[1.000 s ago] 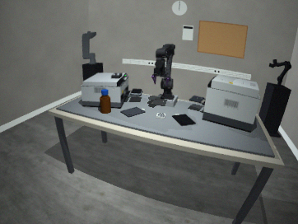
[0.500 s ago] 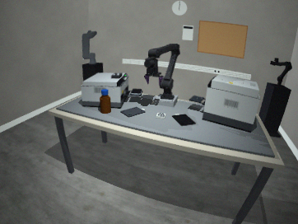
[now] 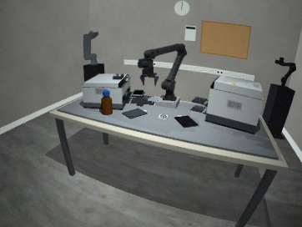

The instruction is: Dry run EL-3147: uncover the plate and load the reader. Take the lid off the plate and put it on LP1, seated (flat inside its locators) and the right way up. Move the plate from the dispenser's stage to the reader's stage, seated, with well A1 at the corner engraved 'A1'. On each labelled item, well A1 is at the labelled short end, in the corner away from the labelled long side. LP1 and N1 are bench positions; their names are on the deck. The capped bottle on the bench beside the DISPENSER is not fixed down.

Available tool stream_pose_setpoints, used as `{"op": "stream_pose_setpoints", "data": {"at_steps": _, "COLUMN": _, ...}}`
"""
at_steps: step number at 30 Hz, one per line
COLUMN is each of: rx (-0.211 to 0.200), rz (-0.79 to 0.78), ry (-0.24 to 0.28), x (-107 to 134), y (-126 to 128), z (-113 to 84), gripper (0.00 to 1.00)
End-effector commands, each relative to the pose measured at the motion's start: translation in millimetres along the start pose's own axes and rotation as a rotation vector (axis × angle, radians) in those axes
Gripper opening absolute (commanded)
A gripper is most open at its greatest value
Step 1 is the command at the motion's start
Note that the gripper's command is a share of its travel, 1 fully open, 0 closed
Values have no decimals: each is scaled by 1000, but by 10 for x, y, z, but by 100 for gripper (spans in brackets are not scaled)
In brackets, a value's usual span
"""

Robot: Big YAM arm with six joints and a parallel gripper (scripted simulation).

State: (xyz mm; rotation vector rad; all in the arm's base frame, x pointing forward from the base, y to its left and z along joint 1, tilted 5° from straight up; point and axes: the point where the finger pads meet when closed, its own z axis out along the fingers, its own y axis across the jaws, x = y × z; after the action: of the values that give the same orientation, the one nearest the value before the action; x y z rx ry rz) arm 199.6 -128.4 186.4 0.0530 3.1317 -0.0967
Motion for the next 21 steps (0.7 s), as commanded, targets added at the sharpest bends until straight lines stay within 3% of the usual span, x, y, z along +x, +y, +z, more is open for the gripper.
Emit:
{"op": "stream_pose_setpoints", "data": {"at_steps": 1, "rx": 30, "rz": -74, "ry": -67, "x": -183, "y": -196, "z": -211, "gripper": 100}}
{"op": "stream_pose_setpoints", "data": {"at_steps": 21, "rx": 52, "rz": -133, "ry": -56, "x": 237, "y": -895, "z": -144, "gripper": 100}}
